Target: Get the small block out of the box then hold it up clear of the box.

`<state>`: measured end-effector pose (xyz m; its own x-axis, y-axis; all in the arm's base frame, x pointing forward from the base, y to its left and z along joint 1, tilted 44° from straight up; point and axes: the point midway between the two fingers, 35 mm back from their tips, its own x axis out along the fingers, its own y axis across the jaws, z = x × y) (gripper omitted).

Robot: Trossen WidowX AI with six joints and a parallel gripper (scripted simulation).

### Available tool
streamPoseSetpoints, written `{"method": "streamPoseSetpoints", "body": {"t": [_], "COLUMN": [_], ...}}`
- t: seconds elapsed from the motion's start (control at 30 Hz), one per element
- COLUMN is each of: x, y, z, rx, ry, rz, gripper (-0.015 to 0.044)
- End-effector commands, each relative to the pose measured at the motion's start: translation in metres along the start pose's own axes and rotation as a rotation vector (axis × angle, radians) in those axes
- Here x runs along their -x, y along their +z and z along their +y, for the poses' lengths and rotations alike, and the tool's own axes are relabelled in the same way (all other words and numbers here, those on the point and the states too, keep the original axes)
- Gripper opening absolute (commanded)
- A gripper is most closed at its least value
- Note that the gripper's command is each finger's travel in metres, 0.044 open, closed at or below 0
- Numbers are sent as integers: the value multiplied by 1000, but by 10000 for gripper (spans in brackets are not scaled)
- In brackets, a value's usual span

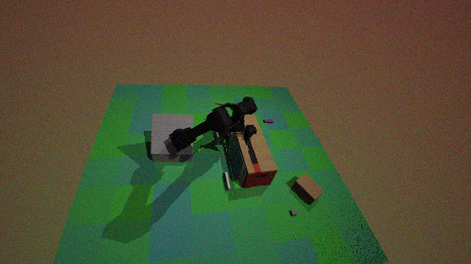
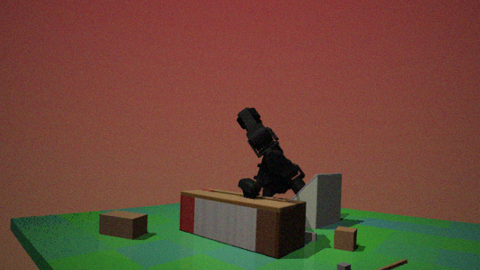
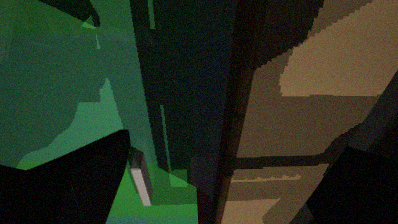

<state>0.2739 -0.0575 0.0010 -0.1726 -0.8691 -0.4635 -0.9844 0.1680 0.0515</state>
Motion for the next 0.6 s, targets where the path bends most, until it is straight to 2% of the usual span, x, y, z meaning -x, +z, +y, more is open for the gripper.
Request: {"method": "streamPoseSetpoints", "body": {"t": [0.0, 0.57], "x": [1, -9], "y": [0, -27], "z": [0, 0], "rx": [-1, 0], "ry": [-1, 0], "rz": [-1, 2], "gripper": [400, 400]}}
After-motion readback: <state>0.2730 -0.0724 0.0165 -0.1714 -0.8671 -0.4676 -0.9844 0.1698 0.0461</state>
